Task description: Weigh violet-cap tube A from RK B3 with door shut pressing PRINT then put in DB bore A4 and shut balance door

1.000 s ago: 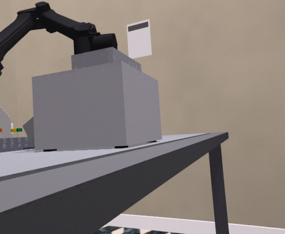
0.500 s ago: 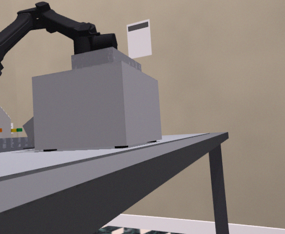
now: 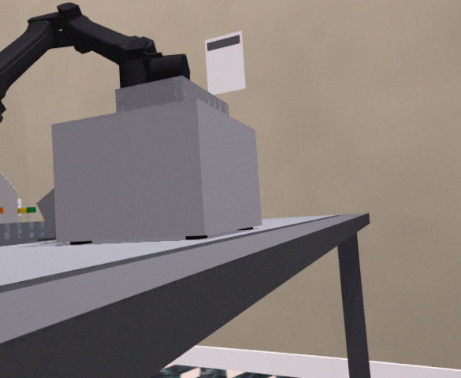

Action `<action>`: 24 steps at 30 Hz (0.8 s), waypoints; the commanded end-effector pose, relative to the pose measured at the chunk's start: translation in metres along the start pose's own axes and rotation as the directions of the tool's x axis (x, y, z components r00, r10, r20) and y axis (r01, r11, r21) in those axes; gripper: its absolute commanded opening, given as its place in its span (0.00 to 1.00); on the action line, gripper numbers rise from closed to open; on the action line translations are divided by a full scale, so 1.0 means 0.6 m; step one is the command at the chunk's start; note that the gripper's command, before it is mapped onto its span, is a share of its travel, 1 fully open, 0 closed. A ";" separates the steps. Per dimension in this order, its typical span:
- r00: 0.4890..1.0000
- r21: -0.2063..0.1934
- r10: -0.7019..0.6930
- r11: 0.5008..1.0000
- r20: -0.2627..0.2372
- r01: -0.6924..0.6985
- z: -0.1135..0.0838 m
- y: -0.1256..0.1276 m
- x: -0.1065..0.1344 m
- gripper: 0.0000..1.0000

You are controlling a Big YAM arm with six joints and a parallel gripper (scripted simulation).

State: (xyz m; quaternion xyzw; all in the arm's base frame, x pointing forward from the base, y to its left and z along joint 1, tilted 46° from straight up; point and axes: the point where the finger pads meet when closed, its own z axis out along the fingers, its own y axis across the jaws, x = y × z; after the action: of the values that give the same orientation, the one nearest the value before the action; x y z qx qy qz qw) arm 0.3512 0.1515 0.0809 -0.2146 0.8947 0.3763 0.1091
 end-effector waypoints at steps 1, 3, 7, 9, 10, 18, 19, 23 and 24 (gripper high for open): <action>1.000 0.008 -0.010 1.000 0.018 0.010 -0.007 0.000 -0.017 0.09; 1.000 0.008 -0.010 1.000 0.018 0.010 -0.007 0.000 -0.017 0.09; 1.000 0.008 -0.010 1.000 0.018 0.010 -0.007 0.000 -0.017 0.09; 0.999 0.010 -0.026 1.000 0.027 0.026 -0.007 0.005 -0.033 0.09; 1.000 0.008 -0.010 1.000 0.018 0.010 -0.007 0.000 -0.017 0.09; 1.000 0.008 -0.010 1.000 0.018 0.010 -0.007 0.000 -0.017 0.09; 1.000 0.008 -0.010 1.000 0.018 0.010 -0.007 0.000 -0.017 0.09; 1.000 0.008 -0.010 1.000 0.018 0.010 -0.007 0.000 -0.017 0.09; 1.000 0.008 -0.010 1.000 0.018 0.010 -0.007 0.000 -0.017 0.09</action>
State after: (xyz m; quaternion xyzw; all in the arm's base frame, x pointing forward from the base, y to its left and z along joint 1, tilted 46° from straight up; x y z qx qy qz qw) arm 0.3513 0.1516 0.0810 -0.2139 0.8948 0.3763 0.1090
